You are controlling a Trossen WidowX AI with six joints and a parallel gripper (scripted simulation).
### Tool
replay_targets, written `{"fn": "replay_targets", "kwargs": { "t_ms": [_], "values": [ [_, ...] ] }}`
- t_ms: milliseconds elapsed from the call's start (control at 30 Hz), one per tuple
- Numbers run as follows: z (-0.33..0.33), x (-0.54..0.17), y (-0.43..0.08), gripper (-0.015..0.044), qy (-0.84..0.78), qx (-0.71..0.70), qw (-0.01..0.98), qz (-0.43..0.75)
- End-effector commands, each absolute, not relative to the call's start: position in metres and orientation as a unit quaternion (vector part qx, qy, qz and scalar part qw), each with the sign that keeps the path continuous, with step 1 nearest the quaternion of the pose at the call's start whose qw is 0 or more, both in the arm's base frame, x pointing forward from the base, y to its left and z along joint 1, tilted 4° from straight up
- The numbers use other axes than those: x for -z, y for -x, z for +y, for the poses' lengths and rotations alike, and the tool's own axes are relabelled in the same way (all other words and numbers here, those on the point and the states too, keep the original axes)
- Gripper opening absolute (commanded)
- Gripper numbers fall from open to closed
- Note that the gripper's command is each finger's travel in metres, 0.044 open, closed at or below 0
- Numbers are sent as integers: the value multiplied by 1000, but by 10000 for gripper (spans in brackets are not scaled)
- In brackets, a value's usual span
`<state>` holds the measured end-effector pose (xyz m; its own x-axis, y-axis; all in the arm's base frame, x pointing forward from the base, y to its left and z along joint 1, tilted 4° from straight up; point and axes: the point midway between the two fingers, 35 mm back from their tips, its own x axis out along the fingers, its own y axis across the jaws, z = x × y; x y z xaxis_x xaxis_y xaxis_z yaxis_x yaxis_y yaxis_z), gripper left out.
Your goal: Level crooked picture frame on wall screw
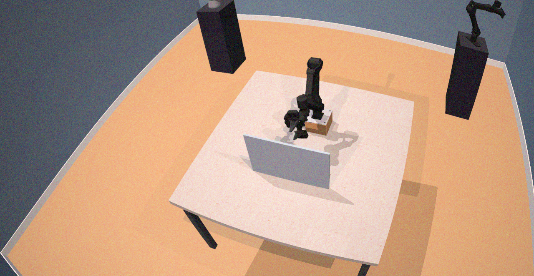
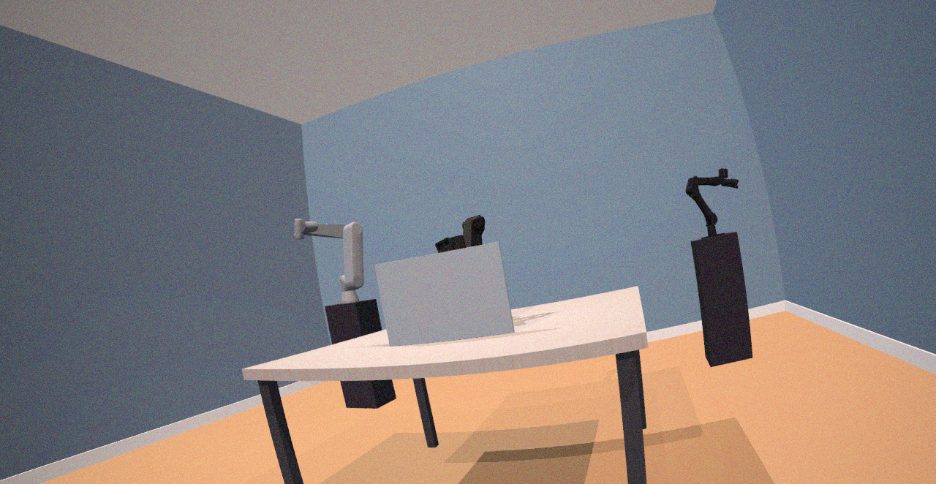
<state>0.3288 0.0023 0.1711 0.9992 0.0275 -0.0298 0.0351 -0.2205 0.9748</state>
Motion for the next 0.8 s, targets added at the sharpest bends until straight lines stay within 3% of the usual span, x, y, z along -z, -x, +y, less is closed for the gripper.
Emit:
{"fn": "replay_targets", "kwargs": {
  "t_ms": [0, 333, 767],
  "values": [
    [-2, -195, -317, 260, -802, 3, 597, 21],
    [-7, -234, -268, 260, -841, 6, 540, 21],
    [-8, -235, -267, 260, -842, 6, 539, 21]
  ]
}}
